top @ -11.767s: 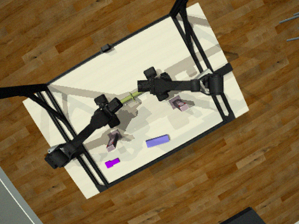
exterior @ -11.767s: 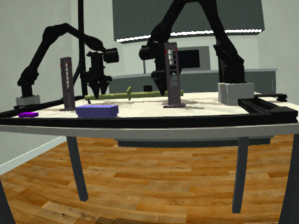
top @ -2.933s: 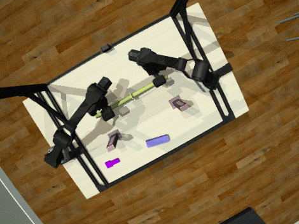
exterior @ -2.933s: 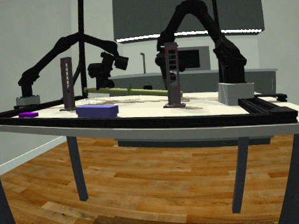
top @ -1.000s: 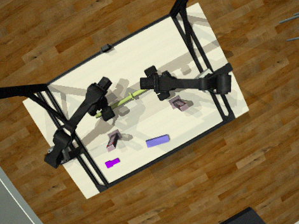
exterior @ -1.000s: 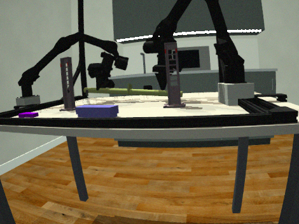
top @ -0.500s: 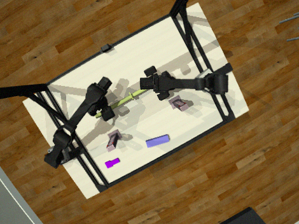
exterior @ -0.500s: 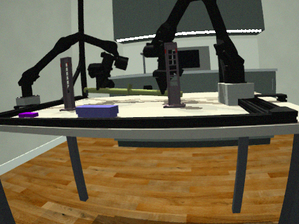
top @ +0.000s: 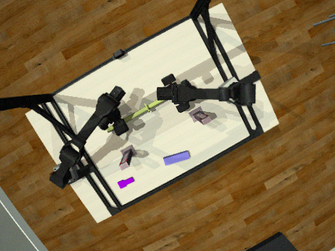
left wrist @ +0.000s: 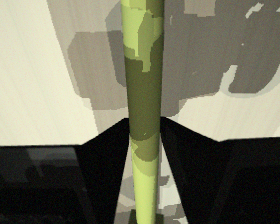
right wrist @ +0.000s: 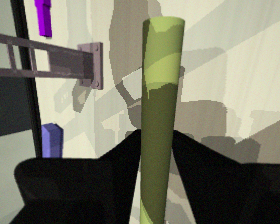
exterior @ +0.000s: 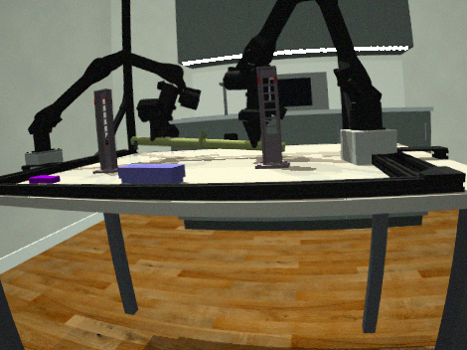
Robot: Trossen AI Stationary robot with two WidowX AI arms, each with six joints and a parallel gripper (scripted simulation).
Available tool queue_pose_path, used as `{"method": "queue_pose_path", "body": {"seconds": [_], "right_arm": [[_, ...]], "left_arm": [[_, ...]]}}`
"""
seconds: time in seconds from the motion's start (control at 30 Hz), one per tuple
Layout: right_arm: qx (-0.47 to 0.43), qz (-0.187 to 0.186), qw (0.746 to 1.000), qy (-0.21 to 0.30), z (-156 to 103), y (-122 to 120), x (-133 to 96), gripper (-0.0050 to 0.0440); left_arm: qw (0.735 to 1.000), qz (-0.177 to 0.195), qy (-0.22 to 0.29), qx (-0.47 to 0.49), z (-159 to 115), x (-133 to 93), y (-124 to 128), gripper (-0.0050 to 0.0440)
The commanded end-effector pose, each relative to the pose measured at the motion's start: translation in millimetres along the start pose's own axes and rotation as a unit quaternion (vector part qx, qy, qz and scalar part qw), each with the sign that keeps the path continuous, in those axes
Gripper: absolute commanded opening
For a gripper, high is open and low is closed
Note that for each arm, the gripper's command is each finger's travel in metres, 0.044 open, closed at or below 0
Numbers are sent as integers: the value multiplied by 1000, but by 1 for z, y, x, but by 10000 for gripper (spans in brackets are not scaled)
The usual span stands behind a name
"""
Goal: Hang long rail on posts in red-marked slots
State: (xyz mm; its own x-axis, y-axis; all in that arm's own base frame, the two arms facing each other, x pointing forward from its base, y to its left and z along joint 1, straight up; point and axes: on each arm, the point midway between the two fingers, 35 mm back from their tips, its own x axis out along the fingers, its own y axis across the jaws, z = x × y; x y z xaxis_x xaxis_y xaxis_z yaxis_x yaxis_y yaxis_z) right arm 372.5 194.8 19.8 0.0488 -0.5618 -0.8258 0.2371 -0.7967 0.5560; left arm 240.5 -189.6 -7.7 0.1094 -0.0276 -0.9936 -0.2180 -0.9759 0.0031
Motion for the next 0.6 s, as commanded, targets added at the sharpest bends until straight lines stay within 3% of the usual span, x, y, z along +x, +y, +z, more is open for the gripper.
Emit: {"method": "queue_pose_path", "body": {"seconds": [0.0,0.57], "right_arm": [[0,2,1000,1,0,1,0,0],[6,1,1000,10,0,1,0,0]], "left_arm": [[1000,0,-4,1,1,3,0,0],[1000,0,-15,1,0,-4,0,0]]}}
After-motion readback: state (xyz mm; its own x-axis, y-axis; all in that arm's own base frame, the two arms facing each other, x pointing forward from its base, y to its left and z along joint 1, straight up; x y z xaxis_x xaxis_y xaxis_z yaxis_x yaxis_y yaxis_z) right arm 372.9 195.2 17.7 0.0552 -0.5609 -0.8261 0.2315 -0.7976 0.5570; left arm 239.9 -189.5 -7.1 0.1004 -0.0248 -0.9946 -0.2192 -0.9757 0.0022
